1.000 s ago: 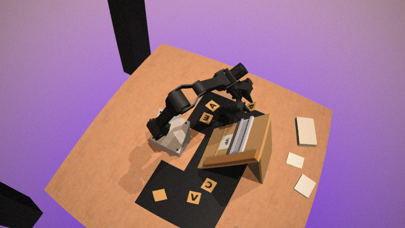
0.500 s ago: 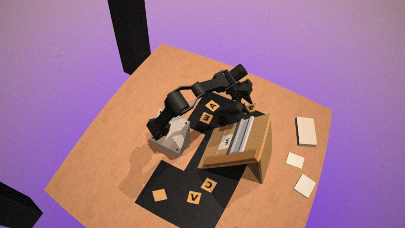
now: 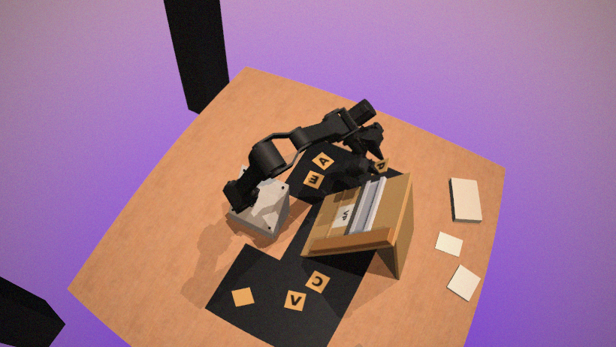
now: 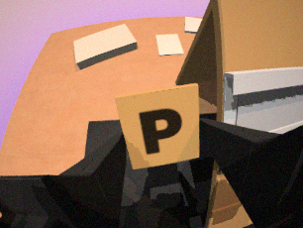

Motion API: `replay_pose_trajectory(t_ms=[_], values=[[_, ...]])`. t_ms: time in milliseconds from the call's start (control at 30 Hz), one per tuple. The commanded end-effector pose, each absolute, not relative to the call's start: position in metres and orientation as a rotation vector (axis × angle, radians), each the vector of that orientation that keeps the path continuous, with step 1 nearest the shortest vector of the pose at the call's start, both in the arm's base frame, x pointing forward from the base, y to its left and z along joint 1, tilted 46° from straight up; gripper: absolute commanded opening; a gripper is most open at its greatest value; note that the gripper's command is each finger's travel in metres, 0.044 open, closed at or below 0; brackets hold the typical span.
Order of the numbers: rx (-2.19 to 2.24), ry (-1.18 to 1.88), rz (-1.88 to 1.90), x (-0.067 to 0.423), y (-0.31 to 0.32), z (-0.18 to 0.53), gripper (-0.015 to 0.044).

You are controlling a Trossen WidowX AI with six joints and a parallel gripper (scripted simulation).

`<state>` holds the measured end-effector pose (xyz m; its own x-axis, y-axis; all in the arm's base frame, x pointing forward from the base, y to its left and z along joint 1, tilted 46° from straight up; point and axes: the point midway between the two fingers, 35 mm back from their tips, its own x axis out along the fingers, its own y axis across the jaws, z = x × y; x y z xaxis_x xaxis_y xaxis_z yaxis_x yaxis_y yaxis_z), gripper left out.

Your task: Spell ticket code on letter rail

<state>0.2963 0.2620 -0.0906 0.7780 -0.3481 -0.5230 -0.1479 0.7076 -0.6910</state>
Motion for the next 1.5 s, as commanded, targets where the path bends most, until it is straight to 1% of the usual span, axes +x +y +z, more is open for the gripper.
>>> replay_pose_trajectory(t_ms=[0, 1467], values=[[-0.793, 0.687, -0.12, 0.297, 0.26, -0.088, 0.0], [-0.795, 0.687, -0.12, 0.3, 0.245, -0.074, 0.0]])
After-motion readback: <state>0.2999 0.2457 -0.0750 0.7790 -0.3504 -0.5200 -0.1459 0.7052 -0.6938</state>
